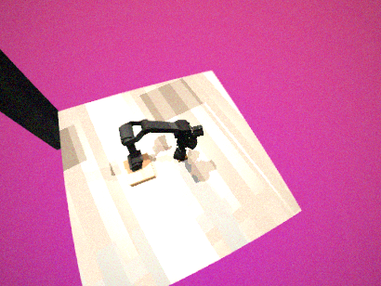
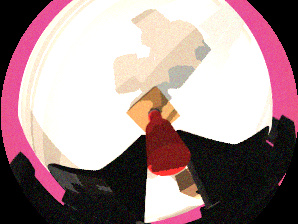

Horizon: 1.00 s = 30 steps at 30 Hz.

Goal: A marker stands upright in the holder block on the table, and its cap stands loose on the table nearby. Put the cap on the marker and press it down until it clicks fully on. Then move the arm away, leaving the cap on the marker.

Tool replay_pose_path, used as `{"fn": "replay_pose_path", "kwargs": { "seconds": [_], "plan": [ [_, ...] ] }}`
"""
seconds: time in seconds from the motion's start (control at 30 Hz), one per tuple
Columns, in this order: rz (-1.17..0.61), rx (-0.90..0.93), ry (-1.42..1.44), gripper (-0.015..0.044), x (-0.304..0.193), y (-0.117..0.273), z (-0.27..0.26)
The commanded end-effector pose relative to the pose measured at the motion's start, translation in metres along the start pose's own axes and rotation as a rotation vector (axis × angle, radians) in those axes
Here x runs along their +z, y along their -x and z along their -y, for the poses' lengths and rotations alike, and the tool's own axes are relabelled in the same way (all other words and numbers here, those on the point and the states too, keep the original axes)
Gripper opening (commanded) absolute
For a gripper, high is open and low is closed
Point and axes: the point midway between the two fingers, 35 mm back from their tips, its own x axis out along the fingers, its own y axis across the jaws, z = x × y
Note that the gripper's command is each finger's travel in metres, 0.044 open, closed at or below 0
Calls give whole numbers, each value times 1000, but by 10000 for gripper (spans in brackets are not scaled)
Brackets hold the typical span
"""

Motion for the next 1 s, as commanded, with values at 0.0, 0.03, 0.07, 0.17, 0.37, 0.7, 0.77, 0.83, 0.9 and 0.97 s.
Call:
{"fn": "replay_pose_path", "kwargs": {
  "seconds": [0.0, 0.03, 0.07, 0.17, 0.37, 0.7, 0.77, 0.83, 0.9, 0.97],
  "plan": [
    [-5, -5, 3, 0, -1, -7, 1],
    [-5, -5, 3, 0, 0, -9, 1],
    [-5, -5, 3, 0, 0, -10, 1],
    [-5, -5, 3, 0, 0, -15, 1],
    [-5, -5, 3, 0, 0, -25, 1],
    [-5, -5, 3, 0, -1, -42, 1],
    [-5, -5, 3, 0, -1, -45, 1],
    [-5, -5, 3, 0, -1, -48, 1],
    [-5, -5, 3, 0, -1, -50, 1],
    [-5, -5, 3, 0, -1, -50, 1]
  ]
}}
